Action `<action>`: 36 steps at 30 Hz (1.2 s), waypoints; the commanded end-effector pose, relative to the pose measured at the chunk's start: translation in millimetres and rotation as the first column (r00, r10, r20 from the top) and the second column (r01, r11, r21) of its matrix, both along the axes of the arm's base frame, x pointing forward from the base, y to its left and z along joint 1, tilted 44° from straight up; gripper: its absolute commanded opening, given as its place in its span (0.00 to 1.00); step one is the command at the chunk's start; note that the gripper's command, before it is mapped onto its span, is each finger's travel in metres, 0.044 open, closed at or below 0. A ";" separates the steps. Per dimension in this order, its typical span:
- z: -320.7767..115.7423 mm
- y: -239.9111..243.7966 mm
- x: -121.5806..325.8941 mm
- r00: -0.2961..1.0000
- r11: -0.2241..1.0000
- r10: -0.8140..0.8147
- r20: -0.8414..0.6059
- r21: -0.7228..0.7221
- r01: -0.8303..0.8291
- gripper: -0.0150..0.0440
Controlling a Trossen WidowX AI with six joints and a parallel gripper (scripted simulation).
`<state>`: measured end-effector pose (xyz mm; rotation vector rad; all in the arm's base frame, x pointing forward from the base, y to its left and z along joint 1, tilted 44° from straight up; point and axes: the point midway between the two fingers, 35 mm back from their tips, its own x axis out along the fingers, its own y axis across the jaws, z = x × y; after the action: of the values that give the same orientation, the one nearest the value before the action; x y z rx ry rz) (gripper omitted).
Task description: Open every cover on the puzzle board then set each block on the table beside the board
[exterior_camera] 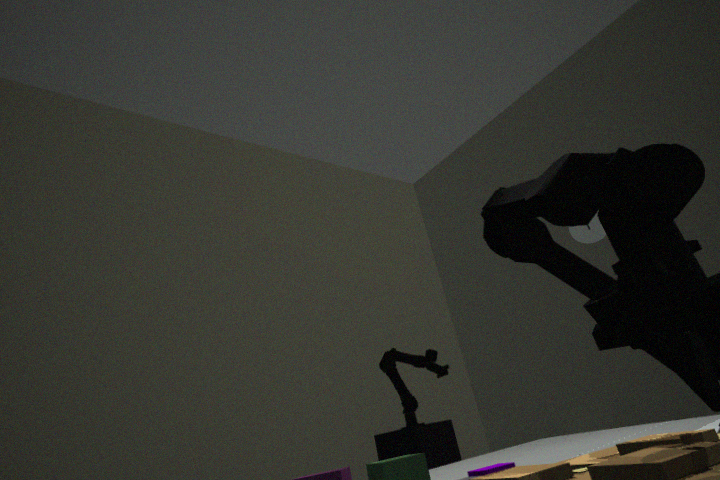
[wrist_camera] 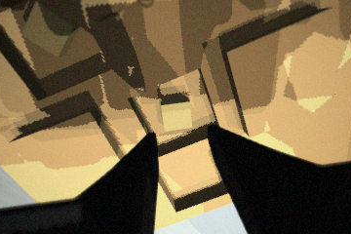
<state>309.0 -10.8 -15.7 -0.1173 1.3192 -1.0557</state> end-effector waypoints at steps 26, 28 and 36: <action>-8.5 -8.3 -0.8 1.000 1.000 0.020 -0.015 -0.002 -0.020 0.50; -9.9 -9.6 -1.0 1.000 1.000 0.020 -0.015 -0.002 -0.020 0.50; -15.6 -14.8 -2.2 1.000 1.000 0.020 -0.015 -0.002 -0.020 0.50</action>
<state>307.7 -23.0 -28.7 -0.1309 1.3275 -1.0422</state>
